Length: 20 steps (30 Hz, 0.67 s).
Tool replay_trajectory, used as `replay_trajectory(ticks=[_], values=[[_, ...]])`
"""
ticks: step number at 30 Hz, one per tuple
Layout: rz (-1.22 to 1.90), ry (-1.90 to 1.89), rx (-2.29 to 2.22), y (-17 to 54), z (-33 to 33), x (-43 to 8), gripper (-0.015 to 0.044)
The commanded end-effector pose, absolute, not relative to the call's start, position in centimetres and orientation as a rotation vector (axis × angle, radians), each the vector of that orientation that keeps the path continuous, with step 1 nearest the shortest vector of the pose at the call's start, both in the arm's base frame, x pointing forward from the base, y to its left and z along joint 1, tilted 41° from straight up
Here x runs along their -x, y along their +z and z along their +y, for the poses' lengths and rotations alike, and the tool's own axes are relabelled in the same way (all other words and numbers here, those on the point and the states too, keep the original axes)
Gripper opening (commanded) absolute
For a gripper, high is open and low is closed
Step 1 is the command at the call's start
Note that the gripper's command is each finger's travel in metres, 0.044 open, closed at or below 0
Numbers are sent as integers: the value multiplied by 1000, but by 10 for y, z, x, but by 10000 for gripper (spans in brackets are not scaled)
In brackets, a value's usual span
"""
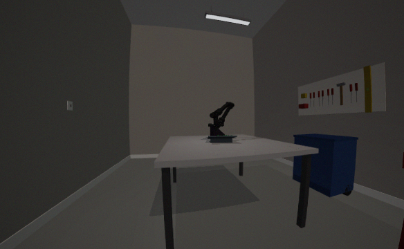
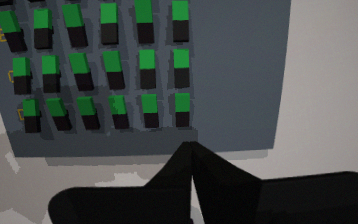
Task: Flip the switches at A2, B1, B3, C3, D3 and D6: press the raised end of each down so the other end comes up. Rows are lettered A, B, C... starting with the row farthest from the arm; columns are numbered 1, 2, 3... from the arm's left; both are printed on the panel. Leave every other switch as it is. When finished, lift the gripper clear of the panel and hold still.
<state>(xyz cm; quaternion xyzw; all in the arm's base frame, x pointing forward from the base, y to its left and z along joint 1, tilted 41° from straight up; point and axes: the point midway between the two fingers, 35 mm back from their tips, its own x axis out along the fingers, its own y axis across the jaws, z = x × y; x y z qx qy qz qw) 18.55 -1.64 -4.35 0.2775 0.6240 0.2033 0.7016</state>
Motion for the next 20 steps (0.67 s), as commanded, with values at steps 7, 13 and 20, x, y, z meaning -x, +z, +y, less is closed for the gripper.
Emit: replay_trajectory(ticks=[7, 13, 20], values=[[1395, 455, -607, 6, 13, -244, 0], [1393, 462, -612, 21, 27, -257, 0], [1393, 462, -612, 21, 27, -257, 0]])
